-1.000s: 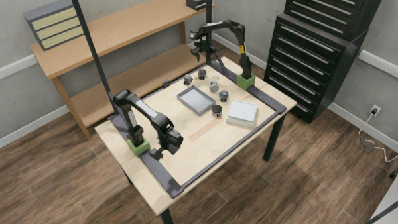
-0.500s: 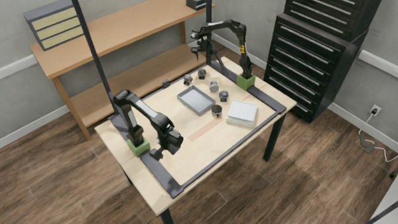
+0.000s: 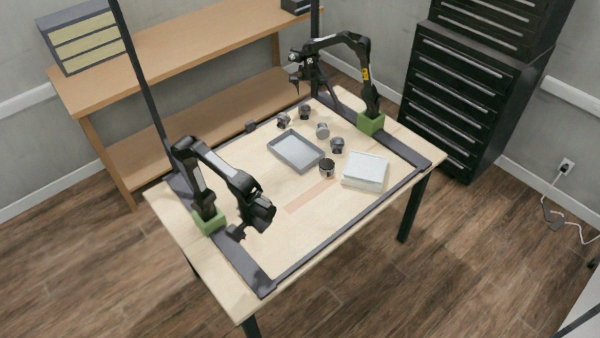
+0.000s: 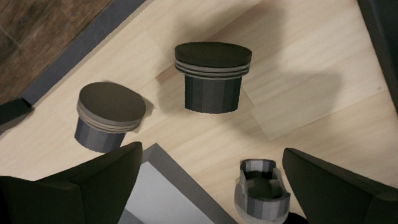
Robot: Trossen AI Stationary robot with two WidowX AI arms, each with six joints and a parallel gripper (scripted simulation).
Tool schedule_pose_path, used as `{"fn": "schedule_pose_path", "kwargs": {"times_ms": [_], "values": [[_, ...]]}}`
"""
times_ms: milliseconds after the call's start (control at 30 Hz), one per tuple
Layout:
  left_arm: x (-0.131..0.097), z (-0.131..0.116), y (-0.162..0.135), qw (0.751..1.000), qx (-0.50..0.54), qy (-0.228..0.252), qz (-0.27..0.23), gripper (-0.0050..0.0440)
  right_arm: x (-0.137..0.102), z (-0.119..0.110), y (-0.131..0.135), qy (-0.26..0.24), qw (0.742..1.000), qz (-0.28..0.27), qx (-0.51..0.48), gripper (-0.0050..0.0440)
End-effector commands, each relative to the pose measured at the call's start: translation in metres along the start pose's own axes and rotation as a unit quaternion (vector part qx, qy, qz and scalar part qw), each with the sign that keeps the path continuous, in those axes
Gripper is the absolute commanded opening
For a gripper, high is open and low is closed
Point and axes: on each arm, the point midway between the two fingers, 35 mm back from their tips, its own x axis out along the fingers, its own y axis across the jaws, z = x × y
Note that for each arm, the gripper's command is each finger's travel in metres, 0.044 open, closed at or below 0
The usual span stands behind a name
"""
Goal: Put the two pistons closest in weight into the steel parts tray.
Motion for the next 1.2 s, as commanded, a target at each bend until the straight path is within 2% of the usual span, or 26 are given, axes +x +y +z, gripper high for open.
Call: {"fn": "schedule_pose_path", "kwargs": {"times_ms": [0, 200, 1167], "values": [[0.003, 0.001, 0.001, 1.000, 0.000, -0.003, 0.007, 0.0378, -0.009, 0.005, 0.001, -0.017, 1.000, 0.001, -0.003, 0.0400], [0.007, 0.002, 0.001, 1.000, -0.001, -0.005, 0.011, 0.0378, -0.009, 0.005, 0.001, -0.017, 1.000, 0.001, -0.003, 0.0400], [0.053, 0.011, -0.004, 1.000, -0.001, -0.003, 0.006, 0.0378, -0.009, 0.005, 0.001, -0.017, 1.000, 0.001, -0.003, 0.0400]]}}
